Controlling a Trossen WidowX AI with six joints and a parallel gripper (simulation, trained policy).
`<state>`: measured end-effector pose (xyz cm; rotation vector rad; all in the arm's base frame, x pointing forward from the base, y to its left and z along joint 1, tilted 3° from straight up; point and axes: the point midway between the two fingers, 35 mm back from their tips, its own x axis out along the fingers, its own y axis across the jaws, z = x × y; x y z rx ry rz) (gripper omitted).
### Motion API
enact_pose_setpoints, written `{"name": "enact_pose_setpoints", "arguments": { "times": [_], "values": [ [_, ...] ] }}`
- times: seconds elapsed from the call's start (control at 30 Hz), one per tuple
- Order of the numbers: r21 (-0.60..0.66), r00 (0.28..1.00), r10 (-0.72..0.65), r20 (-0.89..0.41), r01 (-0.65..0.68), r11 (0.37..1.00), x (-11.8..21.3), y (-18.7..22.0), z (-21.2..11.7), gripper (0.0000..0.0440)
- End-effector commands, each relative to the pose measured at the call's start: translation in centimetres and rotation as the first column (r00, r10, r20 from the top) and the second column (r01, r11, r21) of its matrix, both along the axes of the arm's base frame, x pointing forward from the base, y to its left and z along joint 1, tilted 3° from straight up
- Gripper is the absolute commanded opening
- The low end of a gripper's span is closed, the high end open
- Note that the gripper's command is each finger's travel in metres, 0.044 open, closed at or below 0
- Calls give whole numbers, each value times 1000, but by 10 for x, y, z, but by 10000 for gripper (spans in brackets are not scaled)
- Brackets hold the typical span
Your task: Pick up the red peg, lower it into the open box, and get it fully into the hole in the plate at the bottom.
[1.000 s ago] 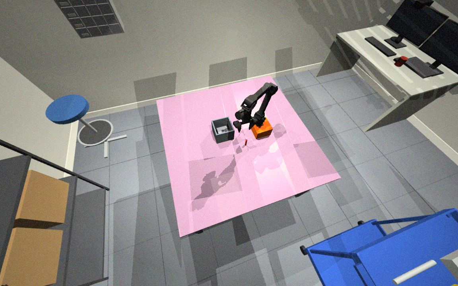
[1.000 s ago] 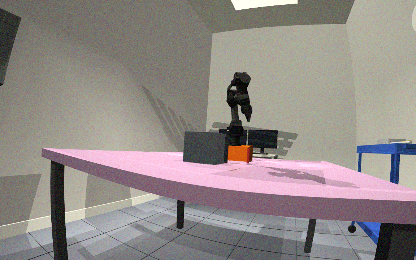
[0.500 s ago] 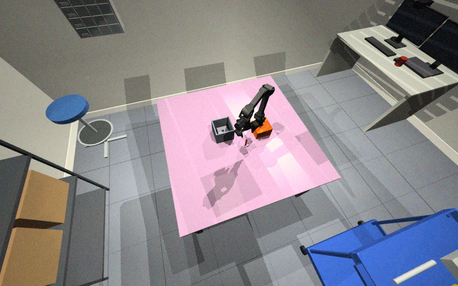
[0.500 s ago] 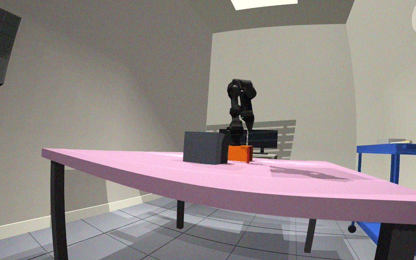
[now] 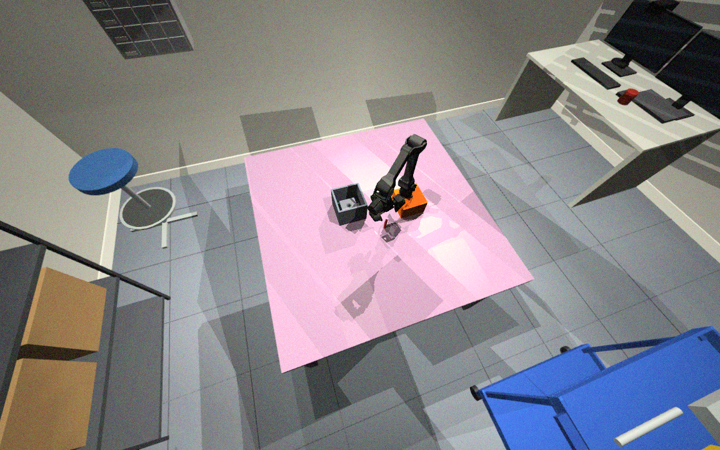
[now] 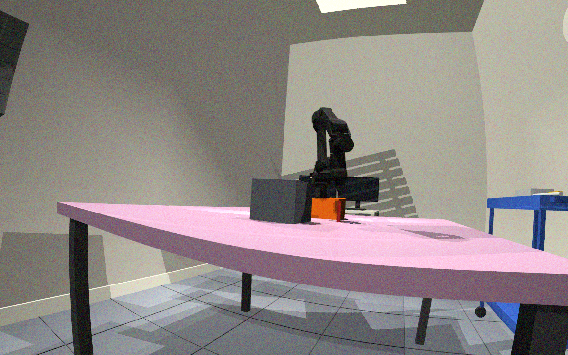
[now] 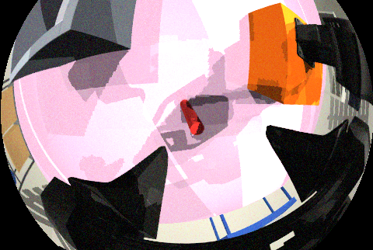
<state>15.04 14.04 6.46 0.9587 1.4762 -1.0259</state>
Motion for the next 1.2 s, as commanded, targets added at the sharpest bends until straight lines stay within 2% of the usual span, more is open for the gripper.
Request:
{"name": "enact_pose_setpoints", "arguments": {
  "times": [0.0, 0.43, 0.57, 1.07, 1.13, 1.17],
  "values": [
    [-15, 1000, 13, -4, -13, 1000, -1, -2, -10, 432],
    [-51, 1000, 12, 8, -12, 999, -1, -5, -50, 418],
    [-56, 1000, 6, 16, -5, 998, 0, -5, -61, 398],
    [-27, 997, 63, 37, -62, 998, 10, 9, -87, 56],
    [-18, 997, 74, 38, -73, 997, 10, 11, -88, 19],
    [-11, 997, 70, 43, -69, 998, 11, 13, -86, 19]
  ]
}}
